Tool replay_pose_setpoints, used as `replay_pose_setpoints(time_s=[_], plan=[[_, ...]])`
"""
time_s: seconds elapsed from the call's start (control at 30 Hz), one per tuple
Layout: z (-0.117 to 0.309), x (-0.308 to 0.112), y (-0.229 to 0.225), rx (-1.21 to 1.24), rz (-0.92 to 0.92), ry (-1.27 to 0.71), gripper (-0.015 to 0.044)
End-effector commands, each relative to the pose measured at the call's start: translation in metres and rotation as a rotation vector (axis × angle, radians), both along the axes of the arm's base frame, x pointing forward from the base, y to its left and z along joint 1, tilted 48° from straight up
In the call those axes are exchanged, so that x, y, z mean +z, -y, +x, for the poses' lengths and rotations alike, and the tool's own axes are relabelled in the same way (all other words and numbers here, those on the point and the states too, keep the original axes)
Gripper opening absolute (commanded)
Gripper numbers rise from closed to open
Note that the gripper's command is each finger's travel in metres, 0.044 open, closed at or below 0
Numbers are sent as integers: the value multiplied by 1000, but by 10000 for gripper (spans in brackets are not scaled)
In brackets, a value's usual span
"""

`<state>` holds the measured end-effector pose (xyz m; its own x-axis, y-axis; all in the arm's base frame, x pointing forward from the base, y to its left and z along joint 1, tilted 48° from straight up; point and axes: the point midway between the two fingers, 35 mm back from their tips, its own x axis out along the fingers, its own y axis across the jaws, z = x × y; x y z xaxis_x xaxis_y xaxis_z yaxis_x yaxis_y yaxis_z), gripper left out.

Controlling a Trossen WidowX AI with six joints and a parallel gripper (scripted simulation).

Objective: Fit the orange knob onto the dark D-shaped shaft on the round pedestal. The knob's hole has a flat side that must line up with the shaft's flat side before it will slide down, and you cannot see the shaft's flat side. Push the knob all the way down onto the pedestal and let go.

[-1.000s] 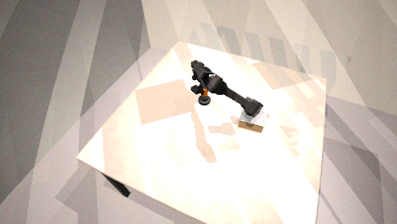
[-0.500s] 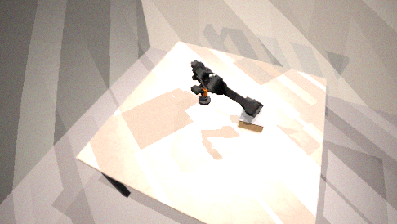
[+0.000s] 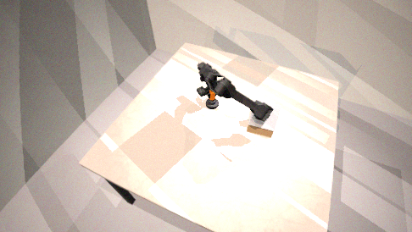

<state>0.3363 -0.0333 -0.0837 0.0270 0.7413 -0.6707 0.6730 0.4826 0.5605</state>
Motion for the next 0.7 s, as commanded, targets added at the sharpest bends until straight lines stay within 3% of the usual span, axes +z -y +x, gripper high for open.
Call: replay_pose_setpoints(time_s=[0.0,0.67], plan=[[0,0,1,-14,-1,-11,0],[-1,-2,-2,-14,-1,-11,0]])
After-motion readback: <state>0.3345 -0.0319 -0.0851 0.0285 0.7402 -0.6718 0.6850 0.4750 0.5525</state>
